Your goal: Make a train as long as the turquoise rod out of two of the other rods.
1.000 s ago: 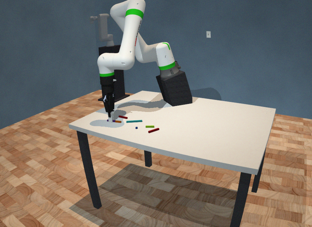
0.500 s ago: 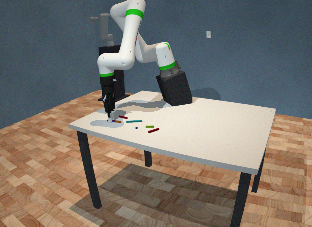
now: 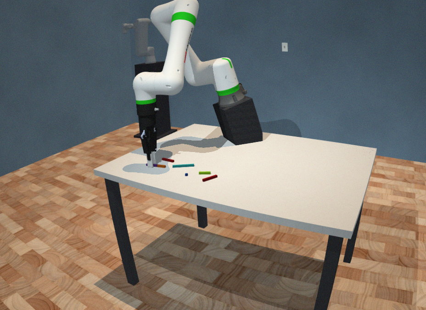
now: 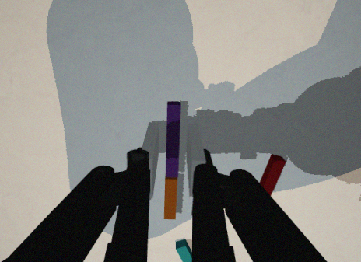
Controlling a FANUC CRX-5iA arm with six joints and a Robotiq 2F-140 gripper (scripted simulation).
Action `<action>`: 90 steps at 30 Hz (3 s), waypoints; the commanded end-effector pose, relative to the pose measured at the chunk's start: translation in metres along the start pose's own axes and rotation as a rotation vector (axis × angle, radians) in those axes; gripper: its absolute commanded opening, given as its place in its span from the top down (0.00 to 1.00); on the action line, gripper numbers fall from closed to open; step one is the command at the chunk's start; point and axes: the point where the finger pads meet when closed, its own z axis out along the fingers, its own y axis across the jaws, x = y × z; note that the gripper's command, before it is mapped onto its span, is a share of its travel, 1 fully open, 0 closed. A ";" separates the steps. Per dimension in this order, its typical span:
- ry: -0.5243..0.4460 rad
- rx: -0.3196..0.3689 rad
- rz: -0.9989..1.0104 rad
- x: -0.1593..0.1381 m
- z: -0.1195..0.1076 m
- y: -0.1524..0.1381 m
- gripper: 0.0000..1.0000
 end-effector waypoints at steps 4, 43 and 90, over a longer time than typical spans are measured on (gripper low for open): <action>0.000 0.000 0.000 0.000 -0.012 0.000 0.85; 0.000 0.000 0.000 0.000 -0.089 0.000 0.00; 0.000 0.000 0.000 0.000 -0.164 0.000 0.00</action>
